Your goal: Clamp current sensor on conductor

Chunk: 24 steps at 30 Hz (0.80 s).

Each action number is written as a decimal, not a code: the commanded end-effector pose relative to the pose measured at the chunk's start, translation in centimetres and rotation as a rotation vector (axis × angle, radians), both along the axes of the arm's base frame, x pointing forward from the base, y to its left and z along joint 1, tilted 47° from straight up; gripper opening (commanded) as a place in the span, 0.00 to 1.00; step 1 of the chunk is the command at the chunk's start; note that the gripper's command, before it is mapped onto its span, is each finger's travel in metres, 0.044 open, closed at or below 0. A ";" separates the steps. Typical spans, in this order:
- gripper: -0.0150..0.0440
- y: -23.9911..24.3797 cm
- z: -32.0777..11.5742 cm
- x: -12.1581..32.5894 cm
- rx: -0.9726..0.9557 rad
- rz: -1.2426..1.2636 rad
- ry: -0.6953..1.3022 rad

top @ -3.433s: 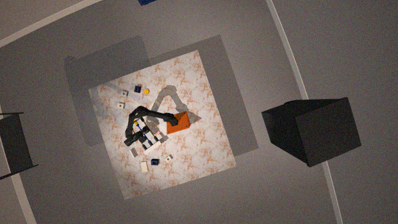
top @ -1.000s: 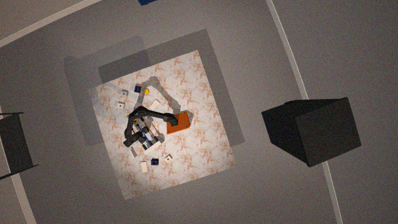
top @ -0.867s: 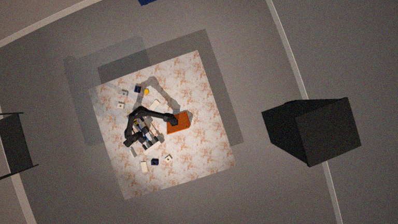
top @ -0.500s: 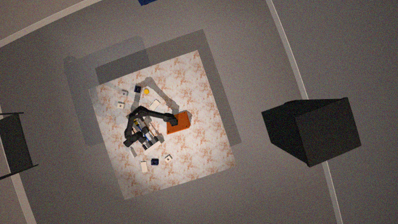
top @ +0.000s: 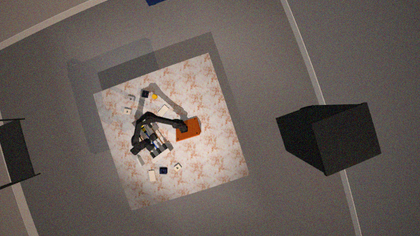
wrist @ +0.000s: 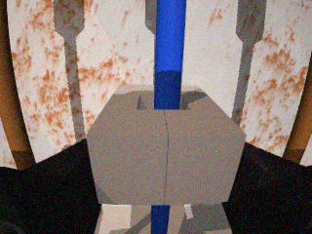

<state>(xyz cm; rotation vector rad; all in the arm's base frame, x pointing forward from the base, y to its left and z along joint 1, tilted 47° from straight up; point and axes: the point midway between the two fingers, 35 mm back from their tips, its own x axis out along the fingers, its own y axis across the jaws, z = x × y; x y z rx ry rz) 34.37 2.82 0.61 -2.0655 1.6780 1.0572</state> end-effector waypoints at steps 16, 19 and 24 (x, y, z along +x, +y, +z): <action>0.25 -0.1 -0.1 0.1 0.000 0.000 0.000; 0.25 -0.3 -0.4 0.2 0.000 0.000 -0.001; 0.48 0.0 -0.1 0.1 0.001 0.000 -0.001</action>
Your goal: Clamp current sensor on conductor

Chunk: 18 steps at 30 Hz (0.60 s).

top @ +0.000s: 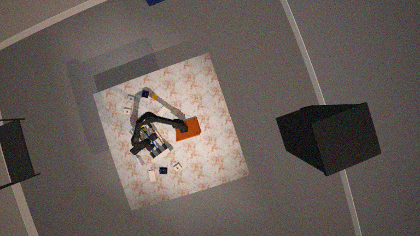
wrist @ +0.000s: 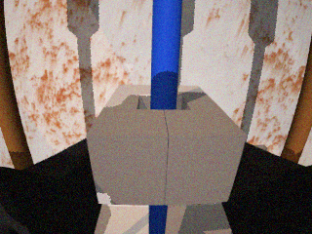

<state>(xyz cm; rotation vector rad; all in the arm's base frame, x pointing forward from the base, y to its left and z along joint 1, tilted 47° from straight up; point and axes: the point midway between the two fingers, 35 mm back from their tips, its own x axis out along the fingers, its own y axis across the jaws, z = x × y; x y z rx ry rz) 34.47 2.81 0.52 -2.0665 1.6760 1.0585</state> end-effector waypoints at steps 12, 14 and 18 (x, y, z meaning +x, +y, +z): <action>0.69 0.0 0.0 0.0 0.000 -0.001 -0.001; 0.69 0.0 0.0 0.0 0.000 -0.001 -0.001; 0.69 0.0 0.0 0.0 0.000 -0.001 -0.001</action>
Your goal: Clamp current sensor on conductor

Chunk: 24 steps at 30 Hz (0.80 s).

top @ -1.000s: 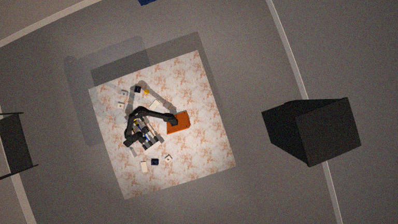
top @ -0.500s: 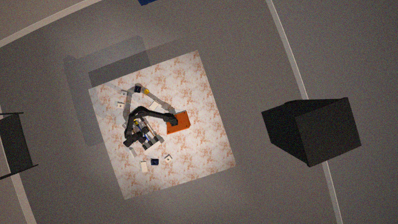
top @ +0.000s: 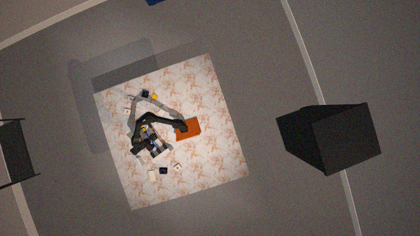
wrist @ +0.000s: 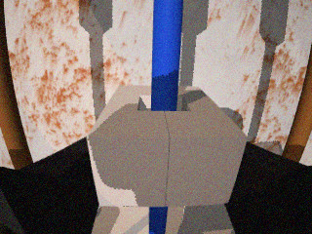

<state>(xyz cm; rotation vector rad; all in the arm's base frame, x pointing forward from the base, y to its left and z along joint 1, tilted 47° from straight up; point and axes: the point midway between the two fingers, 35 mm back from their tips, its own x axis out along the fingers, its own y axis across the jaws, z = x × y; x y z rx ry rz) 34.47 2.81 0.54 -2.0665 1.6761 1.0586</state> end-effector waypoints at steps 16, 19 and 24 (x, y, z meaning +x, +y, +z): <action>0.69 0.0 0.0 0.0 0.000 -0.001 -0.002; 0.69 0.0 0.0 0.0 0.000 -0.001 -0.002; 0.86 0.0 0.0 0.0 0.000 -0.001 -0.002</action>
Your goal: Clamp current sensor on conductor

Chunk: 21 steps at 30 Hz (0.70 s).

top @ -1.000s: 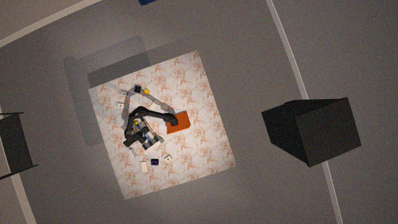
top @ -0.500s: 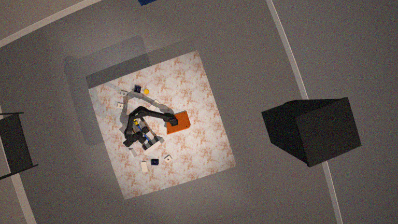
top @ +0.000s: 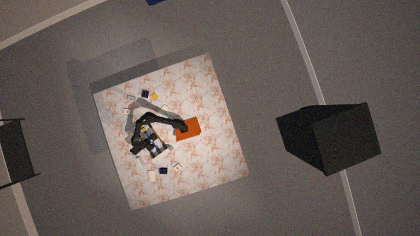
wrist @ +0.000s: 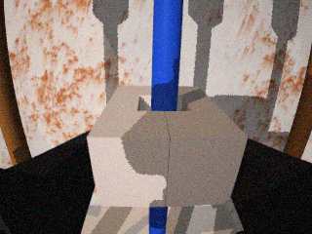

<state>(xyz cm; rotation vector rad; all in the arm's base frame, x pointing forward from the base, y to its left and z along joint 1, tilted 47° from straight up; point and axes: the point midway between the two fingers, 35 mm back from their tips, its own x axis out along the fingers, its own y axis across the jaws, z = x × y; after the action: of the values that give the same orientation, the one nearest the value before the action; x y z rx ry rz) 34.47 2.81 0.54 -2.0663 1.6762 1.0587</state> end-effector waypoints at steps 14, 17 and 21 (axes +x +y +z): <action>1.00 1.7 1.5 0.1 0.005 0.000 -0.004; 1.00 5.2 4.9 -0.2 0.009 0.001 -0.008; 1.00 6.8 6.6 -0.6 0.009 0.001 -0.010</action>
<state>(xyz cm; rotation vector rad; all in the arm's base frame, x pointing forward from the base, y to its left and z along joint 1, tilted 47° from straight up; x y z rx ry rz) 34.41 7.50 5.13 -2.0637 1.6679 1.0523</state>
